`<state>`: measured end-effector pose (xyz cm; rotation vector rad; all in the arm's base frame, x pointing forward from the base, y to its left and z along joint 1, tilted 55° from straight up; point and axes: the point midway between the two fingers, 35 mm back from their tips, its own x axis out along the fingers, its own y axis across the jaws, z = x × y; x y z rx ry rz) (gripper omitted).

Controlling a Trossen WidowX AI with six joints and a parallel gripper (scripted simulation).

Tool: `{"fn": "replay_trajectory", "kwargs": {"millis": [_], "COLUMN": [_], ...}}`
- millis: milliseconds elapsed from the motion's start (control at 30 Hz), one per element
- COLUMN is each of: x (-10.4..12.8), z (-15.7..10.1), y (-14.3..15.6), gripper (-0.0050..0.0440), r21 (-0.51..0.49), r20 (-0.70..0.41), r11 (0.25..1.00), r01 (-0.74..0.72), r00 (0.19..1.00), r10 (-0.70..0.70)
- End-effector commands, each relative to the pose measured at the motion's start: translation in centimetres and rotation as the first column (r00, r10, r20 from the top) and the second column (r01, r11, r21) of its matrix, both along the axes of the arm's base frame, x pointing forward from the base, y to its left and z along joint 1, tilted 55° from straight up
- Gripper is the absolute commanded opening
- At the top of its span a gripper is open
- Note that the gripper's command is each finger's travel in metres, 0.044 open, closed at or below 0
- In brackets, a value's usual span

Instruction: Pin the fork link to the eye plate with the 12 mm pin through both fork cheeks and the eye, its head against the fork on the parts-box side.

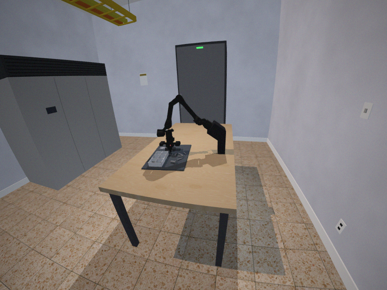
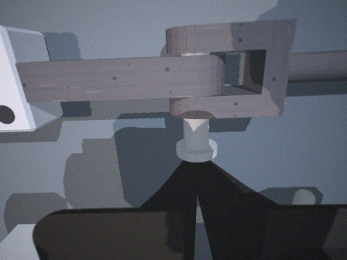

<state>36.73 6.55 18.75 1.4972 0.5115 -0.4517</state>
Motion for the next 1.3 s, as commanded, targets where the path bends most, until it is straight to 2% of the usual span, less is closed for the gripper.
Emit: {"fn": "replay_trajectory", "kwargs": {"millis": [0, 1267], "x": [0.0, -0.1], "z": [0.7, 0.8], "y": [-0.1, -1.2], "gripper": [-0.005, -0.005], "r21": [0.003, 0.003], "r20": [0.017, 0.022], "r11": [1.0, 1.0], "r01": [0.003, 0.002], "r00": [1.0, 1.0], "r10": [-0.003, -0.002]}}
